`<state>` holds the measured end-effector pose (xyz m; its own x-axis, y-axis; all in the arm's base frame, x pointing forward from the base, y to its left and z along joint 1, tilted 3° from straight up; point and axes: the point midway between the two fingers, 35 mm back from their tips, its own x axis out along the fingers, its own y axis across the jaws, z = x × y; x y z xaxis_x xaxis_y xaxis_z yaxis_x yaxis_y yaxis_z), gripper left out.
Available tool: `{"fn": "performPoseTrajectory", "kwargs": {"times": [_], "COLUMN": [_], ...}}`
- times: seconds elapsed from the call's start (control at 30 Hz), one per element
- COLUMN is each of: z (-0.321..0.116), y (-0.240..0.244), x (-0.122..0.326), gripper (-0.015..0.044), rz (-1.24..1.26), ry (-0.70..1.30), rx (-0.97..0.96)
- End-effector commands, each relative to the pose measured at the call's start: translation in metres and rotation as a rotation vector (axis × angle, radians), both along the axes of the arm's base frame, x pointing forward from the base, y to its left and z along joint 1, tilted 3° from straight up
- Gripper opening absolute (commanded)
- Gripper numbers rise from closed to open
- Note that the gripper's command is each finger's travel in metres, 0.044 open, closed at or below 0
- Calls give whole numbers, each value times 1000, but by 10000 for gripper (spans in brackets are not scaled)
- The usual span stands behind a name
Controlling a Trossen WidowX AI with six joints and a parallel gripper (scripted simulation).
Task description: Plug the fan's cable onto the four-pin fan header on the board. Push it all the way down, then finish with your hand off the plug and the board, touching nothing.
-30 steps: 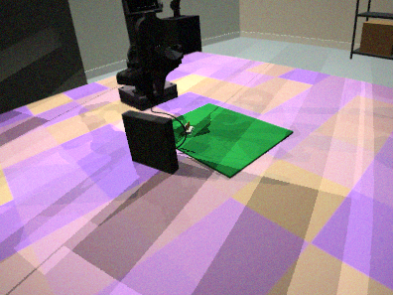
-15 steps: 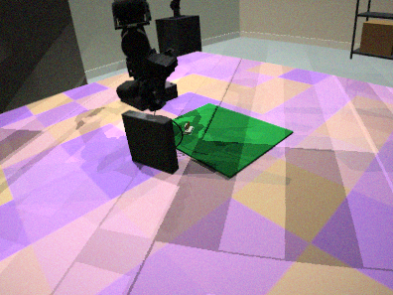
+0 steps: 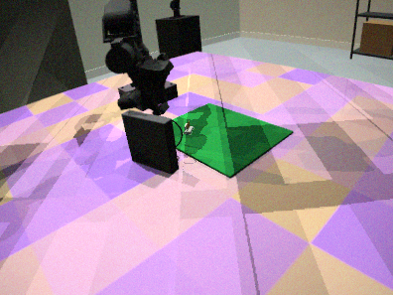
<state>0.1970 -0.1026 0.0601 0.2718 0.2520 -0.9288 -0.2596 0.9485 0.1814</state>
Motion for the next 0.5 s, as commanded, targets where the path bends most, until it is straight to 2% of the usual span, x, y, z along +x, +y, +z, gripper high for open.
{"fn": "performPoseTrajectory", "kwargs": {"times": [0.0,0.47], "z": [-5,-14], "y": [1,2], "x": [-1,-3], "gripper": [0,0], "rz": [6,10], "ry": [-31,-195], "rx": [35,127]}}
